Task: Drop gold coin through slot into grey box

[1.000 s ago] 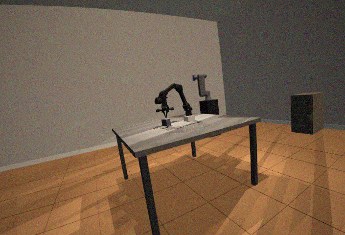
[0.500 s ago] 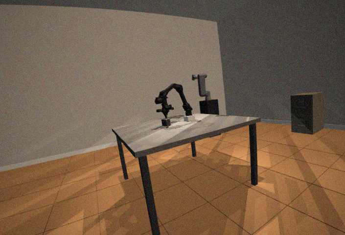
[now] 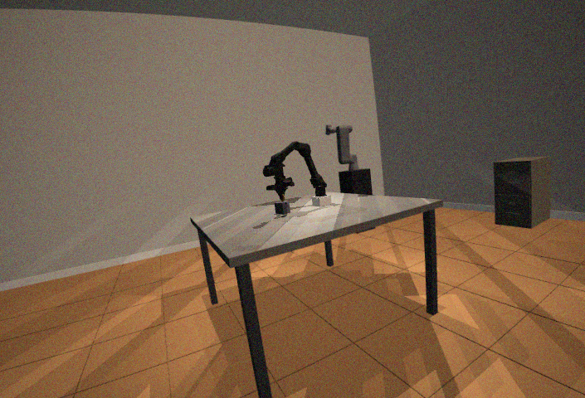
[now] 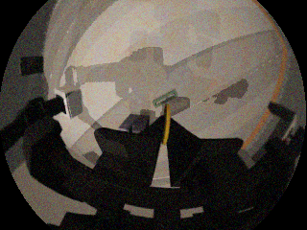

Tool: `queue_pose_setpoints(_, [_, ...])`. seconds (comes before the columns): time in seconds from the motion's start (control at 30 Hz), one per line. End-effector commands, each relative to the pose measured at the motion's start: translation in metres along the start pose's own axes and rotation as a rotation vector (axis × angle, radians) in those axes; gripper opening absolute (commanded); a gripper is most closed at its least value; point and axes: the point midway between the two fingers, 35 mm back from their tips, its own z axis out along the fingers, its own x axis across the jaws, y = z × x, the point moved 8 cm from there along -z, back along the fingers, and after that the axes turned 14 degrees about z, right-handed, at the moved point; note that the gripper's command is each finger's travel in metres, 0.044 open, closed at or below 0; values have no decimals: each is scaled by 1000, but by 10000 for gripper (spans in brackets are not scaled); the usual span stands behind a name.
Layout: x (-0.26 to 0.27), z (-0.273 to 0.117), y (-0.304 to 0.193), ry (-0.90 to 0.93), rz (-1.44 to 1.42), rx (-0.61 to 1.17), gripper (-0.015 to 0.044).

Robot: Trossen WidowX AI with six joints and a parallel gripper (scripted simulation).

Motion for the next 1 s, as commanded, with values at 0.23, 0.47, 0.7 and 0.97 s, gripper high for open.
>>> queue_pose_setpoints(0.23, [6,-1,-28,0,-3,1,0])
queue_pose_setpoints(0.47, [11,-1,-45,0,-3,2,0])
queue_pose_setpoints(0.7, [18,-1,-62,1,-3,4,0])
queue_pose_setpoints(0.97, [26,-1,-82,2,-3,6,0])
